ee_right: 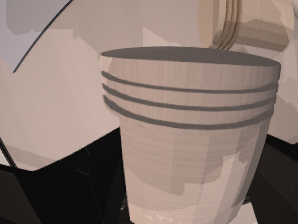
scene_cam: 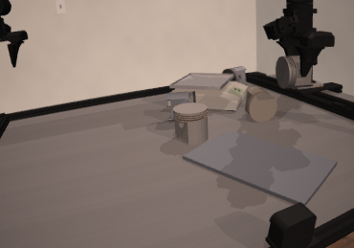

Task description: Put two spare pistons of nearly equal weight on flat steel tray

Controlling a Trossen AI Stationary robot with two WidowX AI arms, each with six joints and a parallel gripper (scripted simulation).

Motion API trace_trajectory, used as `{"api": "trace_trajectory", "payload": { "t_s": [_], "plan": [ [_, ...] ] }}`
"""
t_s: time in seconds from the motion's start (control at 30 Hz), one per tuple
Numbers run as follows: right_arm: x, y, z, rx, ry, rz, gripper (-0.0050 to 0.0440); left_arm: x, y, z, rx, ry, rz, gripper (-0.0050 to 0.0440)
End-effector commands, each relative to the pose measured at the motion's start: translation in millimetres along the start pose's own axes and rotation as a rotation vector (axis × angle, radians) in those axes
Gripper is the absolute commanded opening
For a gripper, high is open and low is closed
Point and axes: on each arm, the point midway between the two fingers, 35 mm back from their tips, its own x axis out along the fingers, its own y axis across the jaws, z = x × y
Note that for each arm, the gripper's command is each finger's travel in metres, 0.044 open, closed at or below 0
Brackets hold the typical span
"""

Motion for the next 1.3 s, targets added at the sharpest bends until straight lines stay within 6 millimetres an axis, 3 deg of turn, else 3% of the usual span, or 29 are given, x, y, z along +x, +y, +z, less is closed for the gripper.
{"api": "trace_trajectory", "payload": {
  "t_s": [0.0, 1.27],
  "plan": [
    [-6, -19, 9, 0.011, -0.005, 0.016, 0.0158, 0, 0, 0, 0.001, 0.001, -0.002, 0.0440],
    [-32, -168, 86, 0.011, -0.005, 0.016, 0.0158, 0, 0, 0, 0.001, 0.001, -0.002, 0.0440]
  ]
}}
